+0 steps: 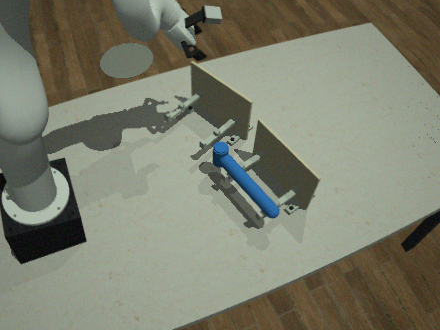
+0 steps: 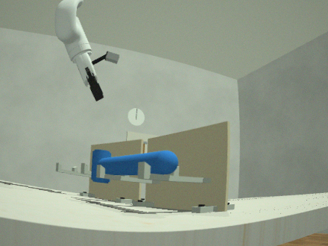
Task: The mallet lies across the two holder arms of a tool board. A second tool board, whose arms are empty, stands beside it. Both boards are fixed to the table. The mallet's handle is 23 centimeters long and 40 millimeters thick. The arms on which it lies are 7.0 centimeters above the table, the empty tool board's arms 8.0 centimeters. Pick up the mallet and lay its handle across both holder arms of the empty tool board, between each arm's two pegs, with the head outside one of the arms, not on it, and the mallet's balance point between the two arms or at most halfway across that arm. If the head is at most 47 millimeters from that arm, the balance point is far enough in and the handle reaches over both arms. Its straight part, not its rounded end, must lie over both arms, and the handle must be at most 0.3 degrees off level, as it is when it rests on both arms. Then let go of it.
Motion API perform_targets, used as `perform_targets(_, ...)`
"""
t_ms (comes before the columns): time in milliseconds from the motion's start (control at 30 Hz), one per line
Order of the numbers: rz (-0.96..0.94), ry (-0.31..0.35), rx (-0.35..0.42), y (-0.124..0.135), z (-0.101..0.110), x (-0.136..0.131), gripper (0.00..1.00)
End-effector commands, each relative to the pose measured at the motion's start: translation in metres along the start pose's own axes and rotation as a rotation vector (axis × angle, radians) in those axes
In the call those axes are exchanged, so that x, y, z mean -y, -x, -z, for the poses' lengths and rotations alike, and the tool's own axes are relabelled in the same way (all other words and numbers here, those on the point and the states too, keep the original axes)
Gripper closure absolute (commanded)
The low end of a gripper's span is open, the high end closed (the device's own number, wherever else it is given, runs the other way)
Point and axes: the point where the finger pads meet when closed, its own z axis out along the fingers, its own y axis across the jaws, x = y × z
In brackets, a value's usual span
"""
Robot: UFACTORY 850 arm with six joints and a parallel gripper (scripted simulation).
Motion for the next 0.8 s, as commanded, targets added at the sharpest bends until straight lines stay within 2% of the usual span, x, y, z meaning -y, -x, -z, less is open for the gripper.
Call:
perform_targets(0,-0.042,0.005,0.018,-0.005,-0.009,-0.007,0.0)
perform_targets(100,-0.148,0.025,0.067,-0.014,-0.03,-0.03,0.0)
perform_targets(267,-0.27,0.06,0.124,-0.023,-0.052,-0.061,0.0)
perform_targets(333,-0.319,0.078,0.146,-0.025,-0.06,-0.075,0.0)
perform_targets(400,-0.319,0.078,0.146,-0.025,-0.06,-0.075,0.0)
perform_targets(433,-0.385,0.104,0.176,-0.029,-0.07,-0.095,0.0)
perform_targets(767,-0.608,0.218,0.267,-0.034,-0.097,-0.17,0.0)
